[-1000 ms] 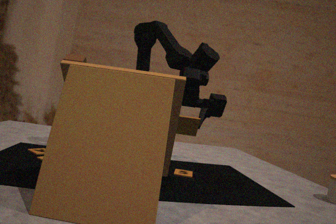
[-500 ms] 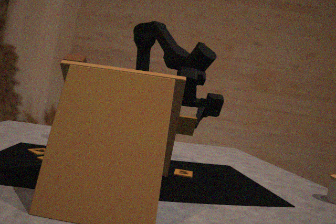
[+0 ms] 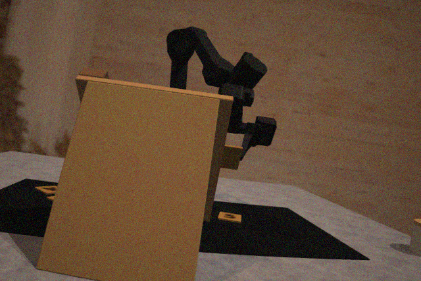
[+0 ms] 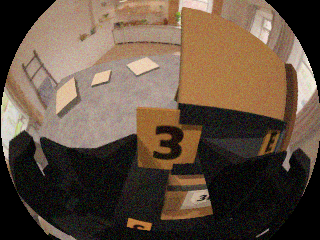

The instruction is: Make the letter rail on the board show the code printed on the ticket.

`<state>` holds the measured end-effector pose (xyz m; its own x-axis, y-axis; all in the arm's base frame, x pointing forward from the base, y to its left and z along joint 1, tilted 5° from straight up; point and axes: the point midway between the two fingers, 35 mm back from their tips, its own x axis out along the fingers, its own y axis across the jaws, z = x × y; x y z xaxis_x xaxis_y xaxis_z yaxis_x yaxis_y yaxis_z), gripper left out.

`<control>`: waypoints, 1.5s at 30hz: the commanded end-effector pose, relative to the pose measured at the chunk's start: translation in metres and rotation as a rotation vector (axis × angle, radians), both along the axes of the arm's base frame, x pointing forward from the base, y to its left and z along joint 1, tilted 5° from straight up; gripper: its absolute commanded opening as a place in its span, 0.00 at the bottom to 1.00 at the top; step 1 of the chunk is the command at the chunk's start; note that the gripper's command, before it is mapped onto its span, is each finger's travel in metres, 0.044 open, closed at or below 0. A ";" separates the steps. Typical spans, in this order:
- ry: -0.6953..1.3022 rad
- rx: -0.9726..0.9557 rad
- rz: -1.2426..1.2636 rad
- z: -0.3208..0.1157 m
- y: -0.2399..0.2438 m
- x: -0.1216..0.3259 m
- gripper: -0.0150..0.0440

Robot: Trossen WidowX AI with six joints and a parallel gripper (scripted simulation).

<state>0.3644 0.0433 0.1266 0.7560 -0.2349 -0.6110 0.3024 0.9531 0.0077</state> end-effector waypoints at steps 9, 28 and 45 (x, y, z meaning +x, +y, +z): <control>0.001 0.000 0.005 0.000 -0.006 -0.002 0.25; 0.001 -0.001 0.005 0.000 -0.015 -0.005 0.25; 0.002 -0.002 0.005 0.000 -0.023 -0.007 0.25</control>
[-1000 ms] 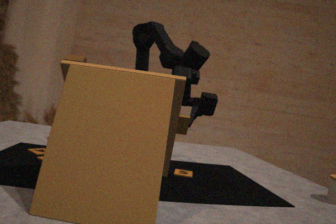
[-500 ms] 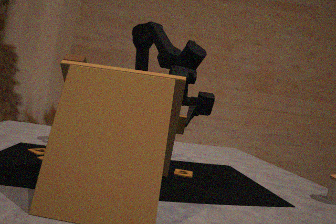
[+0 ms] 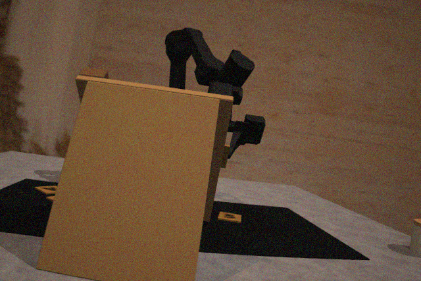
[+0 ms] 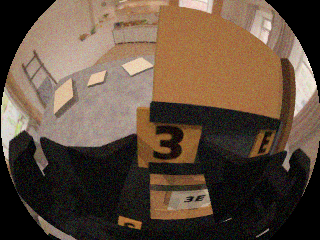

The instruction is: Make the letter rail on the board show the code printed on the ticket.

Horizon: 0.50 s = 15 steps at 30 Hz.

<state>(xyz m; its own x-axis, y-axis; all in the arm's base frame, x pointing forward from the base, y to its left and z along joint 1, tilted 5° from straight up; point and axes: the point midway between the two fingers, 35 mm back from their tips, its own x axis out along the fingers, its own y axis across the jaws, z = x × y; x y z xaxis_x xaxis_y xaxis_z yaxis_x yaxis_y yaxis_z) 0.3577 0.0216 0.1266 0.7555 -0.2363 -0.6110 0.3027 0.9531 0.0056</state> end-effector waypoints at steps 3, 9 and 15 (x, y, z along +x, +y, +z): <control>0.001 0.000 0.005 0.000 -0.001 -0.001 0.25; 0.001 0.000 0.005 0.000 -0.004 -0.001 0.25; 0.001 -0.001 0.005 0.000 -0.008 -0.002 0.25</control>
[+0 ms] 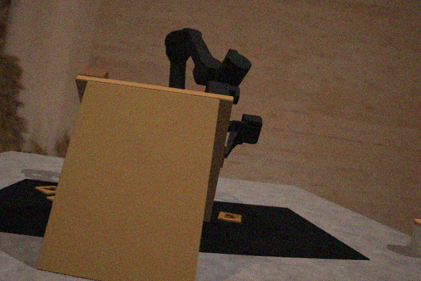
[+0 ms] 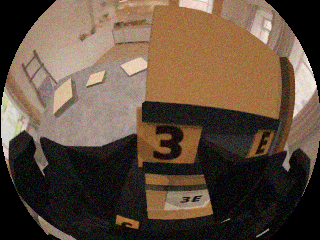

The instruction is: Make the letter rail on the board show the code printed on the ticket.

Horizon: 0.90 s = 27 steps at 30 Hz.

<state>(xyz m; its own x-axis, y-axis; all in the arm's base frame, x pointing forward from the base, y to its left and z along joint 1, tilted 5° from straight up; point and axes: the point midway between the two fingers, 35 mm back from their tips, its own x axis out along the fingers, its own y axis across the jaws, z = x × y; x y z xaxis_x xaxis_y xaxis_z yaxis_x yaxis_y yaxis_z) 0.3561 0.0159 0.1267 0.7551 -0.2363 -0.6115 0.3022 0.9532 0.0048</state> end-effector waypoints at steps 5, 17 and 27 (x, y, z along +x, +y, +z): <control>0.000 0.000 0.005 0.000 -0.005 -0.002 0.25; 0.000 -0.001 0.005 0.000 -0.012 -0.004 0.25; 0.001 -0.002 0.005 0.000 -0.018 -0.006 0.25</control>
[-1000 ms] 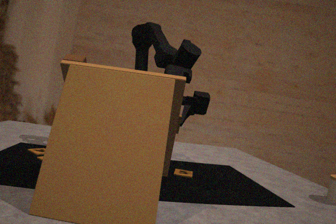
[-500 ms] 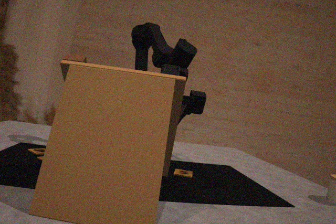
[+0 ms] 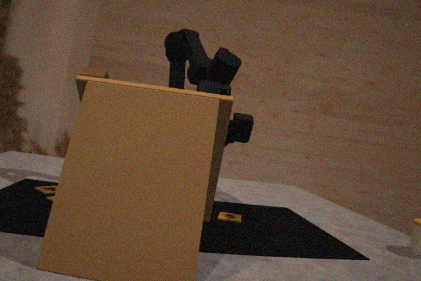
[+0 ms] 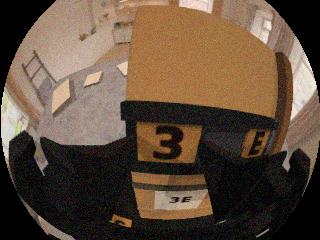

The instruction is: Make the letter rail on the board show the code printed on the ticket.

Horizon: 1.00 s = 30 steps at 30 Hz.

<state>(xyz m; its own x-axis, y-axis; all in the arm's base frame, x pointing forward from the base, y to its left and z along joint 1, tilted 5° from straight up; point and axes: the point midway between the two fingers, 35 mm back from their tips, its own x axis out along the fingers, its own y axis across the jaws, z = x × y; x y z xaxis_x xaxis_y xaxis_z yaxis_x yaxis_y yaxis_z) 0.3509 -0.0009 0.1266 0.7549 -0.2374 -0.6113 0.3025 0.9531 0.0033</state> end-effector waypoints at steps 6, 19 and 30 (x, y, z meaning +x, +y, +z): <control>0.000 -0.001 0.005 0.000 -0.005 -0.002 0.25; 0.000 -0.001 0.005 0.000 -0.013 -0.005 0.25; 0.001 -0.002 0.005 0.000 -0.019 -0.006 0.25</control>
